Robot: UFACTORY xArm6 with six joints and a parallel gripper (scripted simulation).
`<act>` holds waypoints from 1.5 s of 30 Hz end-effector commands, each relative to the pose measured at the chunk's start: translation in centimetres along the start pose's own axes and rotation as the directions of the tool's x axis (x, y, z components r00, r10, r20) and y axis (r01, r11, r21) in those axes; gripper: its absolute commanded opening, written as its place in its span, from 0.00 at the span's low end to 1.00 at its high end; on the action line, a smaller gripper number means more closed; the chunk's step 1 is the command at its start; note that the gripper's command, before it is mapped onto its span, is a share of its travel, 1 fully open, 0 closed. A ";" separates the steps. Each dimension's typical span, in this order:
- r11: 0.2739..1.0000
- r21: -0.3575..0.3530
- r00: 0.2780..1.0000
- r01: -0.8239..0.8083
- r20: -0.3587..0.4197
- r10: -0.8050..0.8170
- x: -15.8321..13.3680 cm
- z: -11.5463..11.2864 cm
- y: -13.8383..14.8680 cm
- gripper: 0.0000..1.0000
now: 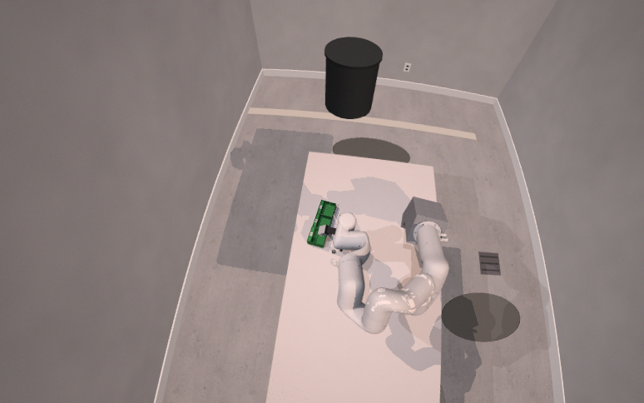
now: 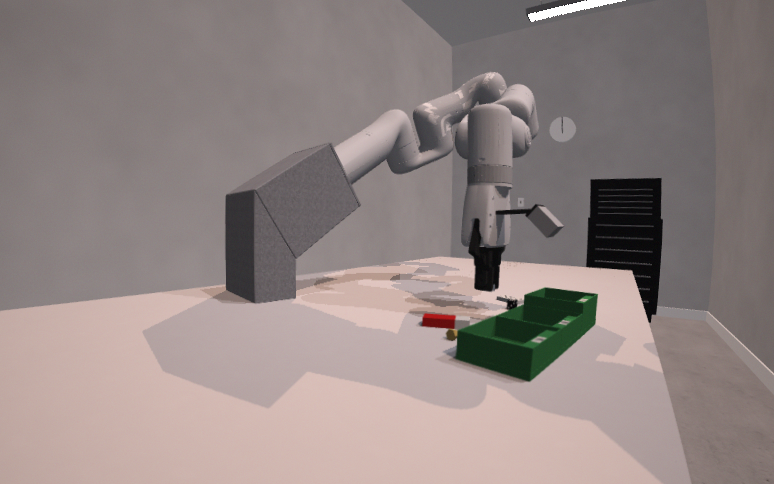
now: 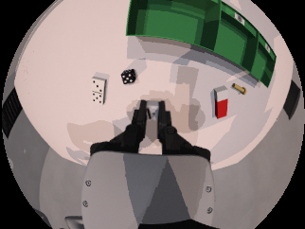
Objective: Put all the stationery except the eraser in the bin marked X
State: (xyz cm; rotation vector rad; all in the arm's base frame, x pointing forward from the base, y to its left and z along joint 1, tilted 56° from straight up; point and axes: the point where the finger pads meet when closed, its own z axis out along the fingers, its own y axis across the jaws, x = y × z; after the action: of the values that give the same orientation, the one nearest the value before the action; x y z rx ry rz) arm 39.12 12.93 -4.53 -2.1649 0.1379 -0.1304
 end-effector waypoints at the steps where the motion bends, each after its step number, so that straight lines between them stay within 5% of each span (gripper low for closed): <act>1: 1.000 0.000 1.000 0.001 -0.002 -0.001 0.1 -1.4 0.0 0.00; 25: 1.000 -0.001 1.000 0.001 -0.002 -0.001 0.1 -3.4 0.0 0.00; 35: 1.000 -0.001 1.000 0.001 -0.003 -0.001 4.5 -3.4 0.6 0.00; 45: 0.938 -0.004 0.938 0.347 -0.003 -0.347 9.8 -3.4 1.4 0.00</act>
State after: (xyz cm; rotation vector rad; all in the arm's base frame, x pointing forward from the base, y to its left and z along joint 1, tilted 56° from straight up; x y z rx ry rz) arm 46.77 8.30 -3.19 -2.1840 -0.1526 -0.2865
